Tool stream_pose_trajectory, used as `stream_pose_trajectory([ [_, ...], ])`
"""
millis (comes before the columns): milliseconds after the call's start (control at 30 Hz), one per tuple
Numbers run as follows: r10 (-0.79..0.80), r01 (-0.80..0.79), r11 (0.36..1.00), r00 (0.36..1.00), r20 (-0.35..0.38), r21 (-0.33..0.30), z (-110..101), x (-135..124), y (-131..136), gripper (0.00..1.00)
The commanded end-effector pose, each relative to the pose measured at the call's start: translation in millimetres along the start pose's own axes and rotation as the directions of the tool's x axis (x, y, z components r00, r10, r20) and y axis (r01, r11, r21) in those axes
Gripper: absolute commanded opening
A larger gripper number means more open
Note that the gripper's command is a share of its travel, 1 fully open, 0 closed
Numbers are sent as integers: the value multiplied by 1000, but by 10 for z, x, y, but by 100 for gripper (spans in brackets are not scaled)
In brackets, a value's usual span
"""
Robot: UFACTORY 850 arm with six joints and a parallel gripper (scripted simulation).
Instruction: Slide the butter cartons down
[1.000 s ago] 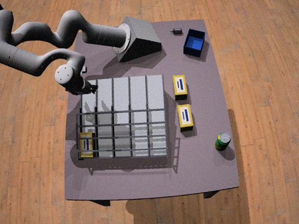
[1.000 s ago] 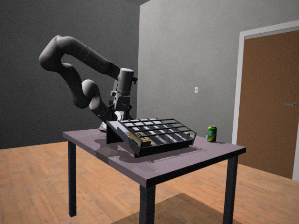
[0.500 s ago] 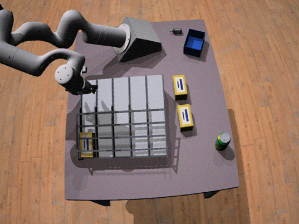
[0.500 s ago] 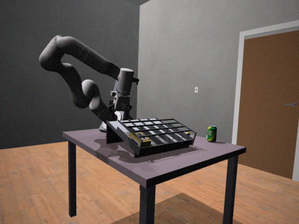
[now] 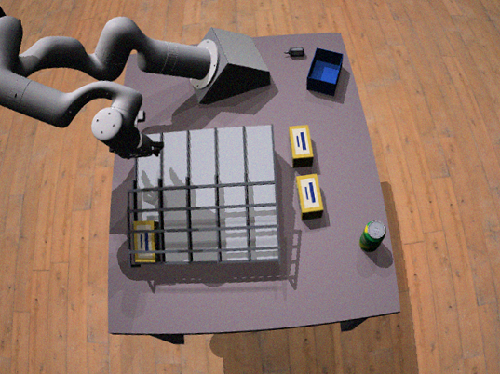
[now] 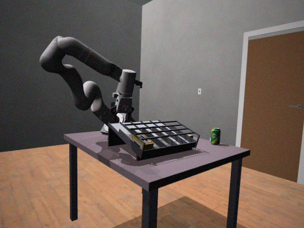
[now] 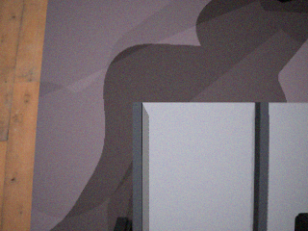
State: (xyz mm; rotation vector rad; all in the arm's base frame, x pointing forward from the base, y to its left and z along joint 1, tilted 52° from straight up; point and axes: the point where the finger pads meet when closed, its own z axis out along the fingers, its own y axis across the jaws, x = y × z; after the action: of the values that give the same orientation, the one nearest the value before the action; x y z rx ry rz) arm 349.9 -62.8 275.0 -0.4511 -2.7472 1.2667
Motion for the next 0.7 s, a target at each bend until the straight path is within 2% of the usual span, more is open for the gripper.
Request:
stream_pose_trajectory([
  [0,0,0,1000,1000,1,-1,274,-9,2,100],
  [533,0,0,1000,1000,1,-1,274,-9,2,100],
  [567,1,-1,1000,1000,1,-1,273,-9,2,0],
  [667,1,-1,1000,1000,1,-1,273,-9,2,0],
])
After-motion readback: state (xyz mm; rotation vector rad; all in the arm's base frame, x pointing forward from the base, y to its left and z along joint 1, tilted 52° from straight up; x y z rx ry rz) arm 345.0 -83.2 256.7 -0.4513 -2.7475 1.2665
